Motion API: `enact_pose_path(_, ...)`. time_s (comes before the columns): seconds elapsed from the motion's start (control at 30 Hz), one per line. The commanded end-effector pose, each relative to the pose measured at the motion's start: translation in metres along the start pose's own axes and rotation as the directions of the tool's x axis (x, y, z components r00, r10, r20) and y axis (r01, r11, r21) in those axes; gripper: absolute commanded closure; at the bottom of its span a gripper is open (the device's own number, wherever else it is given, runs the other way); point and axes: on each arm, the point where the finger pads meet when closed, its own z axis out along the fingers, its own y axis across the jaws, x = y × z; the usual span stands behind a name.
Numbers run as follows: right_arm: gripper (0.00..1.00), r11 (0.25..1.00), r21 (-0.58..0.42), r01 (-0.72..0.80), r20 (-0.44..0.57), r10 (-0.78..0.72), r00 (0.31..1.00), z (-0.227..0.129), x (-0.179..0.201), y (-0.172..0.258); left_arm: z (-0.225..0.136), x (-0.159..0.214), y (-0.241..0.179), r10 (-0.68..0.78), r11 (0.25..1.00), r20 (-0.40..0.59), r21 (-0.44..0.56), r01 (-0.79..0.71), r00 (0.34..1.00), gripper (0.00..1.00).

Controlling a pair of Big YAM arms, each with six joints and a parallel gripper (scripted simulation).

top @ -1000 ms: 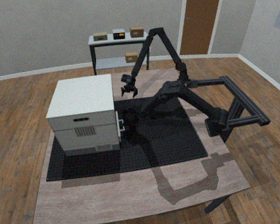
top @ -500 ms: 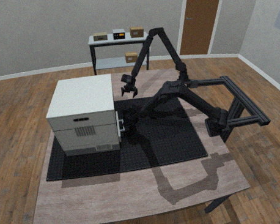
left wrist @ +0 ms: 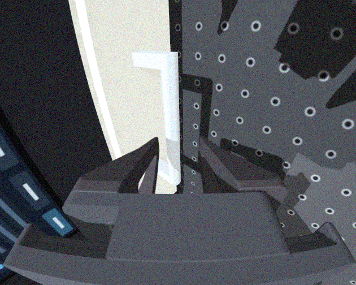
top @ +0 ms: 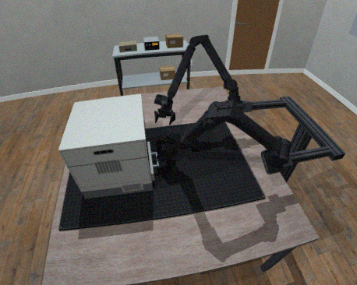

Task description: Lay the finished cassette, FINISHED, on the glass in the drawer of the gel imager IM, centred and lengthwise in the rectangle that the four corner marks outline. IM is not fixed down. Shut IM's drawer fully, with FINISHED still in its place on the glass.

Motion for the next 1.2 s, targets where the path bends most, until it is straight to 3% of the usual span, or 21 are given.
enact_pose_path(0.0, 0.00, 1.000, 0.006, 0.025, 0.010, -0.025, 1.000, 0.000, -0.007, -0.006, -0.034, -0.008, 0.022, -0.020, 0.999, 0.016, -0.037, 0.021, 1.000, 0.42)
enact_pose_path(0.03, 0.00, 1.000, 0.006, 0.025, 0.010, -0.025, 1.000, 0.000, -0.007, -0.006, -0.039, -0.008, 0.021, -0.020, 0.999, 0.016, -0.037, 0.021, 1.000, 0.35)
enact_pose_path(0.3, 0.00, 1.000, 0.006, 0.025, 0.010, -0.025, 1.000, 0.000, -0.007, -0.006, -0.077, -0.006, 0.016, -0.027, 0.999, 0.015, -0.027, 0.027, 1.000, 0.35)
enact_pose_path(0.43, 0.00, 1.000, 0.006, 0.025, 0.010, -0.025, 1.000, 0.000, -0.007, -0.006, -0.076, -0.001, 0.021, -0.158, 0.987, 0.023, -0.013, 0.158, 0.987, 0.35)
enact_pose_path(0.6, 0.00, 1.000, 0.006, 0.025, 0.010, -0.025, 1.000, 0.000, -0.007, -0.006, -0.058, 0.003, 0.041, -0.430, 0.903, 0.048, 0.030, 0.429, 0.901, 0.35)
enact_pose_path(0.8, 0.00, 1.000, 0.006, 0.025, 0.010, -0.025, 1.000, 0.000, -0.007, -0.006, -0.042, 0.000, 0.033, -0.593, 0.803, 0.052, 0.109, 0.586, 0.803, 0.35)
enact_pose_path(0.87, 0.00, 1.000, 0.006, 0.025, 0.010, -0.025, 1.000, 0.000, -0.007, -0.006, -0.042, 0.000, 0.033, -0.593, 0.803, 0.052, 0.109, 0.586, 0.803, 0.35)
enact_pose_path(1.17, 0.00, 1.000, 0.006, 0.025, 0.010, -0.025, 1.000, 0.000, -0.007, -0.006, -0.021, -0.002, 0.028, -0.834, 0.536, -0.004, 0.230, 0.812, 0.552, 0.35)
